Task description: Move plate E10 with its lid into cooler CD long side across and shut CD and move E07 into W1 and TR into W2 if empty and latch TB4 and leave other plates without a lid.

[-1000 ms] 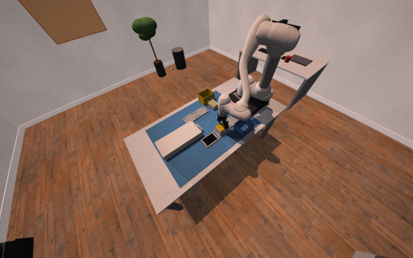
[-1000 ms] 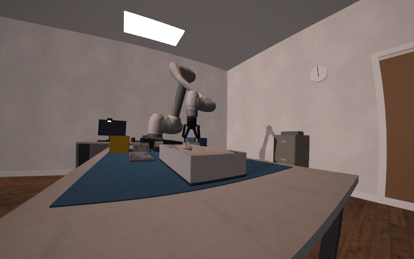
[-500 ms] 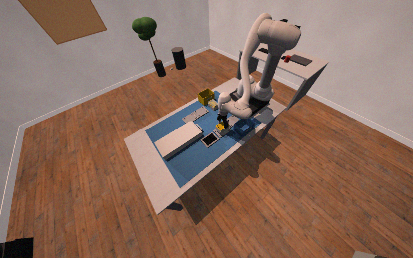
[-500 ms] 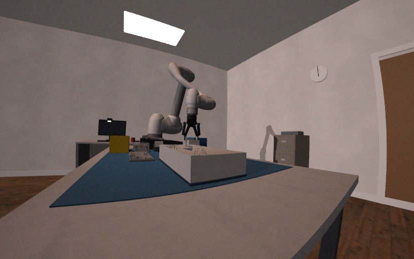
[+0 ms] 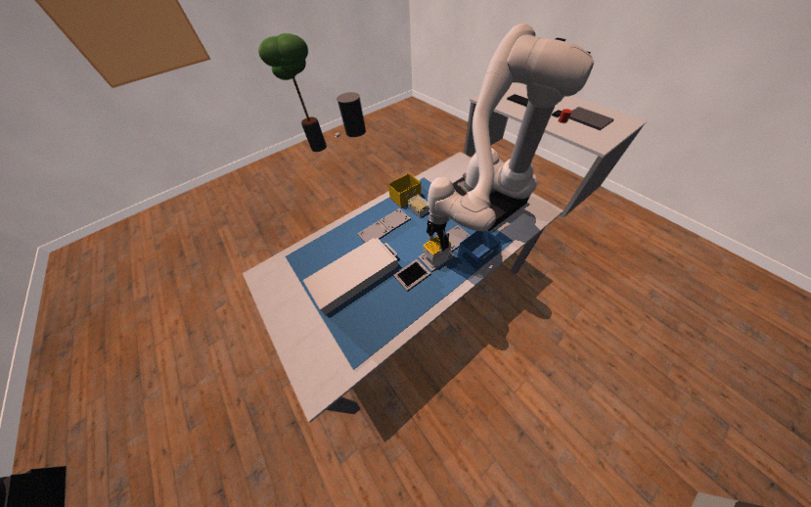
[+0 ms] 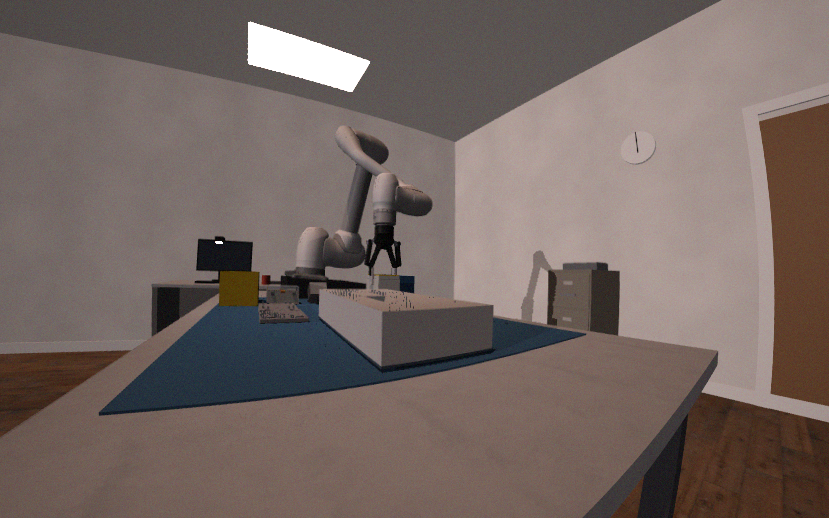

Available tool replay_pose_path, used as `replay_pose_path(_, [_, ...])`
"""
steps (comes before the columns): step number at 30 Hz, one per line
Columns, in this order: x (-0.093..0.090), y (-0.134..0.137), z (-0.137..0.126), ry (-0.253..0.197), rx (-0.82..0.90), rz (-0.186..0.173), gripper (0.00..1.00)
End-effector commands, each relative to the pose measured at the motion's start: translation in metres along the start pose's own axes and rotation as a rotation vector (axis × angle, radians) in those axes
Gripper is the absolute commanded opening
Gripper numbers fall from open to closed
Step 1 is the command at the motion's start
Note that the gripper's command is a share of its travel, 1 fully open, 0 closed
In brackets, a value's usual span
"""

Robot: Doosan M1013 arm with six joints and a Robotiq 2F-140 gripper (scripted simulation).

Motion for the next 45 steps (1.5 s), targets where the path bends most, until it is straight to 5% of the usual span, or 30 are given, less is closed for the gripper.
replay_pose_path(1, [0.004, 0.000, 0.000, 0.000, 0.000, 0.000, 0.00])
replay_pose_path(45, [0.058, 0.000, 0.000, 0.000, 0.000, 0.000, 0.00])
Point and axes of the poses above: the point where the finger pads meet when closed, its own x axis back along the fingers, its own y axis across the jaws, z = x × y, the point moved 2 cm from there along x, back along the fingers, and after that the axes turned 10 degrees about -x, right-handed, at the moved point
